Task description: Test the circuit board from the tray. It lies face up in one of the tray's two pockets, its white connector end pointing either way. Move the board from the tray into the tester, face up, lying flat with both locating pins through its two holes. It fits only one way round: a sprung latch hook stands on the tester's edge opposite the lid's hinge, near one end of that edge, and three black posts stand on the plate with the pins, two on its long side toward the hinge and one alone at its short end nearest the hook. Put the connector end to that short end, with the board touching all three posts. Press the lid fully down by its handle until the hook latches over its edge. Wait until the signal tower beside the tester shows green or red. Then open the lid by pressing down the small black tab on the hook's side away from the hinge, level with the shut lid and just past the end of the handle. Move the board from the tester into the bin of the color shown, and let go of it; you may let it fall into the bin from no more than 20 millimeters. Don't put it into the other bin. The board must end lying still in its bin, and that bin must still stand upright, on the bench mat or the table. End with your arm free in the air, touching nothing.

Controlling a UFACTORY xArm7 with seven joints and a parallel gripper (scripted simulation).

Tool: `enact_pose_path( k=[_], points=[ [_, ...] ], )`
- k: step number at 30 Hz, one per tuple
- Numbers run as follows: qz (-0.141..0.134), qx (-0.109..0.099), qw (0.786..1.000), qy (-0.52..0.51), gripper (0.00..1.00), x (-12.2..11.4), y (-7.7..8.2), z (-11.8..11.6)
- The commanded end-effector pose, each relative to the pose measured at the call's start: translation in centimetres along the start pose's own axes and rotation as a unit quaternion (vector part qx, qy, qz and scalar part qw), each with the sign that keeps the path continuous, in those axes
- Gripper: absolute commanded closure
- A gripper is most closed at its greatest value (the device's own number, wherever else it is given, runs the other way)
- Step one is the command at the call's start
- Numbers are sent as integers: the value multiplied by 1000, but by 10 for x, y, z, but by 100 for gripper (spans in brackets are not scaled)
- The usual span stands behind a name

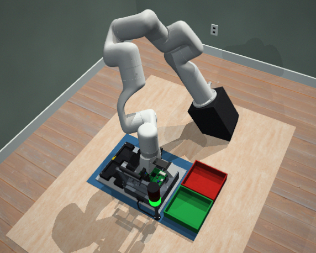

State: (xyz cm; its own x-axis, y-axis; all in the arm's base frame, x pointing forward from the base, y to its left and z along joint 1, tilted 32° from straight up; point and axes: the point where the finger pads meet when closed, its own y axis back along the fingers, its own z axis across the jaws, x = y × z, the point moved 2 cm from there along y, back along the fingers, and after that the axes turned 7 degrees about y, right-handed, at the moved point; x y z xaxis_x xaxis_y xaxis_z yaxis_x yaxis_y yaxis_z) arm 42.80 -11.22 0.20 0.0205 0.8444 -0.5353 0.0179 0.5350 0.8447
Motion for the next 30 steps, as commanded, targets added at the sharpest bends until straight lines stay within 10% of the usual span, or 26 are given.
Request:
enact_pose_path(
  k=[1,30],
  points=[
    [1,-3,1000,0,0,1,-11,3],
    [1,-3,1000,0,11,1,-13,3]
  ],
)
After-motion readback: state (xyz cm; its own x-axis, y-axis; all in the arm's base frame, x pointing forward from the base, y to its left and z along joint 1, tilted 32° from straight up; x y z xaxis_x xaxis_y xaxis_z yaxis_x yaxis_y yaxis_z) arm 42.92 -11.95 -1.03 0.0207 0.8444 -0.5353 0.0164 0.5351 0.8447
